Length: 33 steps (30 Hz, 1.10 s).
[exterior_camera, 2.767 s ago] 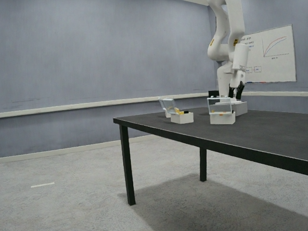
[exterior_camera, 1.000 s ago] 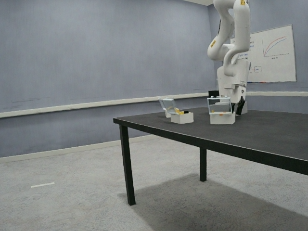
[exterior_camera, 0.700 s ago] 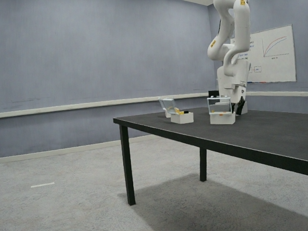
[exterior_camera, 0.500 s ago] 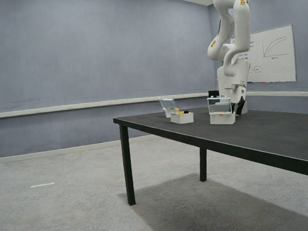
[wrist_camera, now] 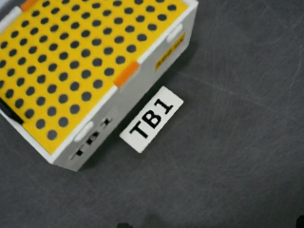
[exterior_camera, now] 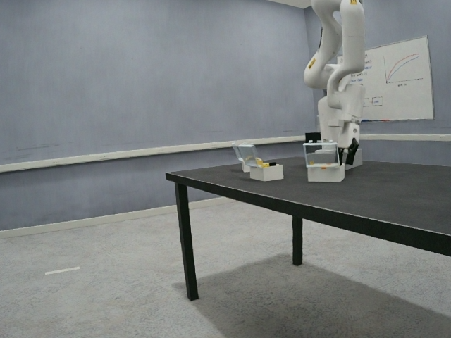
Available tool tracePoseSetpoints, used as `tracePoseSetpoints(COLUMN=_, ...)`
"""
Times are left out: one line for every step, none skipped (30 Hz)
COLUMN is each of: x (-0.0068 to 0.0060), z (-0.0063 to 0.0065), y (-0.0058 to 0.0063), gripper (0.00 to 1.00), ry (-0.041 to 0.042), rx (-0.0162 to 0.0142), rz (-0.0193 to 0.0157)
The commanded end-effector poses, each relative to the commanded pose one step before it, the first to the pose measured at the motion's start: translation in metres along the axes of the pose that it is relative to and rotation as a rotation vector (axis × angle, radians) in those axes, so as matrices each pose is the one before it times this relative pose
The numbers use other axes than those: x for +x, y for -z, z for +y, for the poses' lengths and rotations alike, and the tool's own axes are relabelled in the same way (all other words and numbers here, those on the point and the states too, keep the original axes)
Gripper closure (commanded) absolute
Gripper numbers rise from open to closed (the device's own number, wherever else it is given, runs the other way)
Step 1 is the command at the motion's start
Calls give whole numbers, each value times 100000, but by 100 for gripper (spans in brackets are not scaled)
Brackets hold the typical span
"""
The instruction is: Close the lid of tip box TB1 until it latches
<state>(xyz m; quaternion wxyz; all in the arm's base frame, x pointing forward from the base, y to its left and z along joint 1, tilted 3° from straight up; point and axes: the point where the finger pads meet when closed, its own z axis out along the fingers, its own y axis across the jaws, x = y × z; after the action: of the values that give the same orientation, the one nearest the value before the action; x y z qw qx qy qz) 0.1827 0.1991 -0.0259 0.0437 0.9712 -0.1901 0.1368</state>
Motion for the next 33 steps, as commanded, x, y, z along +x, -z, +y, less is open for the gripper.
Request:
tracePoseSetpoints(x=689, z=-49, y=2522, gripper=0, ry=23, rx=-175, rz=161)
tracePoseSetpoints(x=131, z=-4, y=488, gripper=0, ry=0, rx=-1, rz=1)
tracePoseSetpoints(x=129, z=-1, y=482, gripper=0, ry=0, rx=2, rz=0)
tracePoseSetpoints(x=0, z=0, y=0, gripper=0, ry=0, rx=0, rz=0)
tracePoseSetpoints(x=0, z=0, y=0, gripper=0, ry=0, rx=0, rz=0)
tracePoseSetpoints(x=130, z=-1, y=483, gripper=0, ry=0, rx=1, rz=1)
tracePoseSetpoints(x=129, z=0, y=481, gripper=0, ry=0, rx=2, rz=0)
tracePoseSetpoints(x=131, z=-3, y=486, gripper=0, ry=0, rx=0, rz=1)
tracePoseSetpoints(x=129, z=-1, y=482, gripper=0, ry=0, rx=2, rz=0)
tracePoseSetpoints(x=129, z=-1, y=481, gripper=0, ry=0, rx=2, rz=0)
tracePoseSetpoints(x=130, z=-3, y=486, gripper=0, ry=0, rx=0, rz=1)
tracePoseSetpoints(x=130, z=-1, y=482, gripper=0, ry=0, rx=1, rz=0)
tracePoseSetpoints(x=129, z=-1, y=481, gripper=0, ry=0, rx=2, rz=0)
tracePoseSetpoints(x=130, z=-3, y=486, gripper=0, ry=0, rx=0, rz=0)
tracePoseSetpoints(x=129, z=-1, y=482, gripper=0, ry=0, rx=1, rz=0)
tracePoseSetpoints(x=129, z=-1, y=481, gripper=0, ry=-1, rx=1, rz=0)
tracePoseSetpoints(x=130, z=-3, y=487, gripper=0, ry=0, rx=-1, rz=0)
tracePoseSetpoints(x=130, z=-1, y=483, gripper=0, ry=-1, rx=1, rz=0)
tracePoseSetpoints(x=130, z=-1, y=483, gripper=0, ry=-1, rx=1, rz=0)
tracePoseSetpoints(x=130, z=-1, y=483, gripper=0, ry=-1, rx=1, rz=0)
tracePoseSetpoints(x=0, z=0, y=0, gripper=0, ry=0, rx=0, rz=0)
tracePoseSetpoints(x=0, z=0, y=0, gripper=0, ry=0, rx=0, rz=0)
tracePoseSetpoints(x=130, z=-2, y=485, gripper=0, ry=0, rx=1, rz=0)
tracePoseSetpoints(x=130, z=-2, y=484, gripper=0, ry=-1, rx=1, rz=0)
tracePoseSetpoints(x=130, z=-2, y=484, gripper=0, ry=-1, rx=1, rz=0)
tracePoseSetpoints(x=130, z=-2, y=484, gripper=0, ry=-1, rx=1, rz=-1)
tracePoseSetpoints(x=112, z=-1, y=418, gripper=0, ry=0, rx=1, rz=-1)
tracePoseSetpoints(x=-1, z=1, y=-5, gripper=0, ry=0, rx=1, rz=1)
tracePoseSetpoints(x=0, z=0, y=1, gripper=0, ry=0, rx=0, rz=0)
tracePoseSetpoints(x=0, z=0, y=1, gripper=0, ry=0, rx=0, rz=0)
tracePoseSetpoints(x=0, z=0, y=1, gripper=0, ry=0, rx=0, rz=0)
tracePoseSetpoints(x=0, z=0, y=1, gripper=0, ry=0, rx=0, rz=0)
tracePoseSetpoints(x=0, z=0, y=1, gripper=0, ry=0, rx=0, rz=0)
